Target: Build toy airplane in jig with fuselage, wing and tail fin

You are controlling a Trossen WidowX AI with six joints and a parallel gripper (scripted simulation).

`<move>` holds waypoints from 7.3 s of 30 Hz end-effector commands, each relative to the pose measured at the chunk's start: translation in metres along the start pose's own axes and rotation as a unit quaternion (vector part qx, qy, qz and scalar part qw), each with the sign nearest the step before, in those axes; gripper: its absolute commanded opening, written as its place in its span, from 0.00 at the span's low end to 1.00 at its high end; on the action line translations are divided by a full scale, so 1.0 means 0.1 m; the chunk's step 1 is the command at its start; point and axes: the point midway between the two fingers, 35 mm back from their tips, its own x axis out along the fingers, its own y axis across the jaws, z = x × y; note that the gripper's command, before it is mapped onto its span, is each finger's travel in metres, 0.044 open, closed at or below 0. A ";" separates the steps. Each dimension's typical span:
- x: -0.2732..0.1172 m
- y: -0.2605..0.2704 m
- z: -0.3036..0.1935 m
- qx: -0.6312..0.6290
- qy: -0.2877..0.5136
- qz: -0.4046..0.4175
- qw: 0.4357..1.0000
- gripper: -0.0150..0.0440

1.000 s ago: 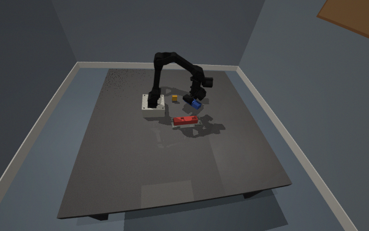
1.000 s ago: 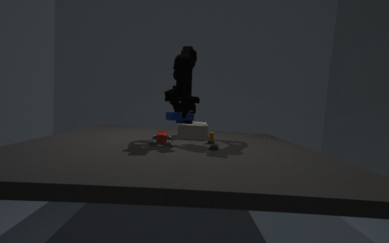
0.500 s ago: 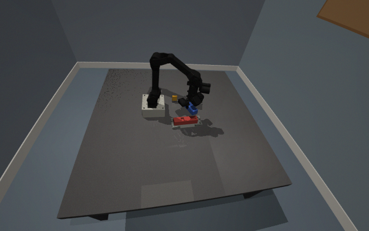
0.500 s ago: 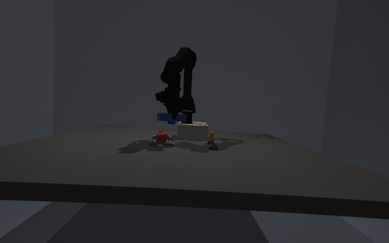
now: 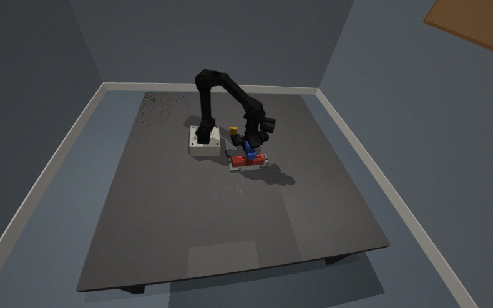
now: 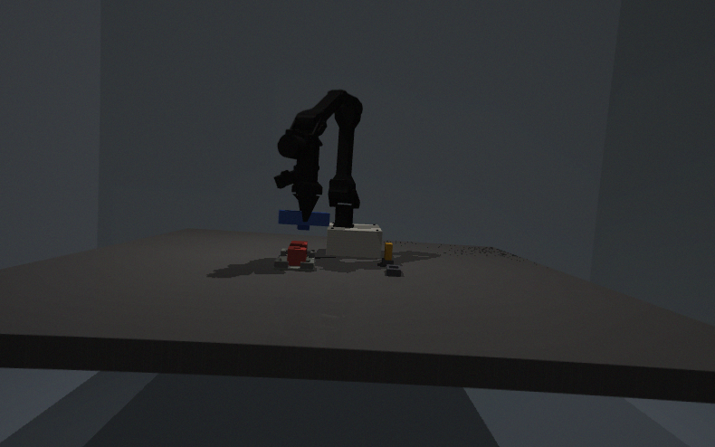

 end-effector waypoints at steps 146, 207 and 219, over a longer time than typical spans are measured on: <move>-0.37 0.25 -0.88 -0.627 0.006 0.006 0.779 1.00; 0.72 -0.03 -2.44 -0.627 0.009 0.010 0.779 1.00; 0.86 -0.04 -2.44 -0.627 0.009 0.010 0.779 0.91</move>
